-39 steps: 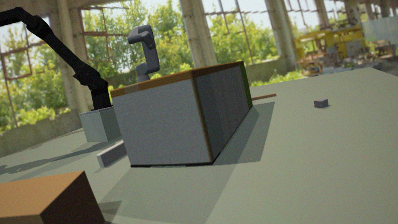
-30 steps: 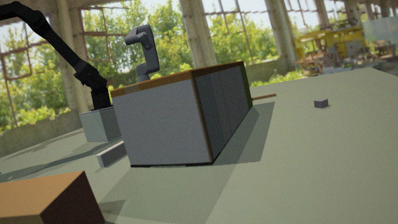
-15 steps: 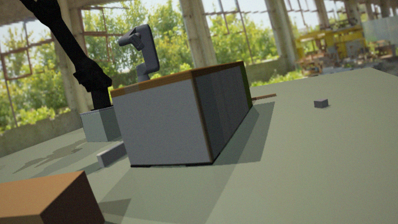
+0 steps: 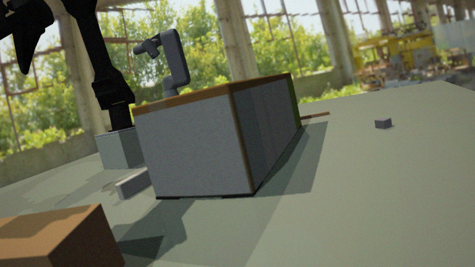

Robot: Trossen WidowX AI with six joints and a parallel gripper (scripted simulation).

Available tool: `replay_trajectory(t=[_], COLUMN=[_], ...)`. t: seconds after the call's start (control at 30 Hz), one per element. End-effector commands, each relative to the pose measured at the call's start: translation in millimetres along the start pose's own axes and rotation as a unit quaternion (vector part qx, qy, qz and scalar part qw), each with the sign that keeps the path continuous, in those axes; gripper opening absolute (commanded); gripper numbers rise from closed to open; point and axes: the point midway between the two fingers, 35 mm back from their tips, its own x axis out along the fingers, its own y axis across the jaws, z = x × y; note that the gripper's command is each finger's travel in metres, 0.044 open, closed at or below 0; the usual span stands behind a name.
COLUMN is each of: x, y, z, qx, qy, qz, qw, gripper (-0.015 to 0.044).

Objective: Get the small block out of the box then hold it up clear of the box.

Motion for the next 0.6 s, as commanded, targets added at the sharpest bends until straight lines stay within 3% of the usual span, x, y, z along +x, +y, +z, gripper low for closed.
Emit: replay_trajectory(t=[0.0,0.33,0.57], x=[18,46,47], y=[61,197,242], z=[-19,-109,-170], qx=[0.070,0.238,0.312], qy=[0.053,0.203,0.259], qz=[0.024,-0.012,-0.079], qw=[0.996,0.950,0.911], gripper=[0.0400,0.0400,0.0400])
